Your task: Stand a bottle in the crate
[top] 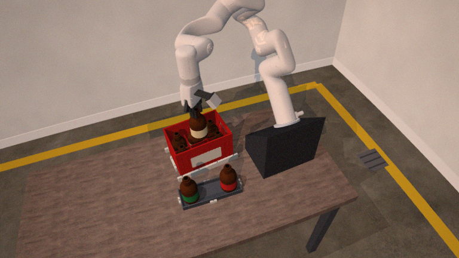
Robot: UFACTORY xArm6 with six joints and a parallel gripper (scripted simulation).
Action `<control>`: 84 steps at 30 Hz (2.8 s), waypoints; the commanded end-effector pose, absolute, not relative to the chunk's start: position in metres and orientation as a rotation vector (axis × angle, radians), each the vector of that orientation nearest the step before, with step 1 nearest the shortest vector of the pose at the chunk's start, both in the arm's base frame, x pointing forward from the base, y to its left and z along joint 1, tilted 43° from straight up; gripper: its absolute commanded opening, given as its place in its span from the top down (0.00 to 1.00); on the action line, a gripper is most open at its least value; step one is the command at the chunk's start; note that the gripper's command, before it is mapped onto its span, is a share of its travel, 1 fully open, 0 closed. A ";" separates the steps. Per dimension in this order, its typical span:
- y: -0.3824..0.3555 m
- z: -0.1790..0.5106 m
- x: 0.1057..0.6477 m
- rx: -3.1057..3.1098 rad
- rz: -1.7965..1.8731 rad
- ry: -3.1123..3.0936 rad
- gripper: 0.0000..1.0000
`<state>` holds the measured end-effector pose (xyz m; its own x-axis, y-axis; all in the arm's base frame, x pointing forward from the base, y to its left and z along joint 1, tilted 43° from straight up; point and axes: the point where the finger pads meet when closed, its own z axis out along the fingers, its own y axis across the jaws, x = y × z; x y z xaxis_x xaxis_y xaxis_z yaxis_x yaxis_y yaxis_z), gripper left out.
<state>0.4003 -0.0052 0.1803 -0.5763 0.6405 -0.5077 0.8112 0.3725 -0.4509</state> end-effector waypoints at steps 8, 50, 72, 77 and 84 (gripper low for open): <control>-0.006 0.180 0.401 1.291 -0.994 2.386 1.00; -0.029 0.154 0.398 1.291 -0.994 2.386 1.00; -0.031 0.152 0.397 1.291 -0.994 2.386 1.00; -0.031 0.152 0.397 1.291 -0.994 2.386 1.00; -0.032 0.152 0.397 1.291 -0.994 2.386 1.00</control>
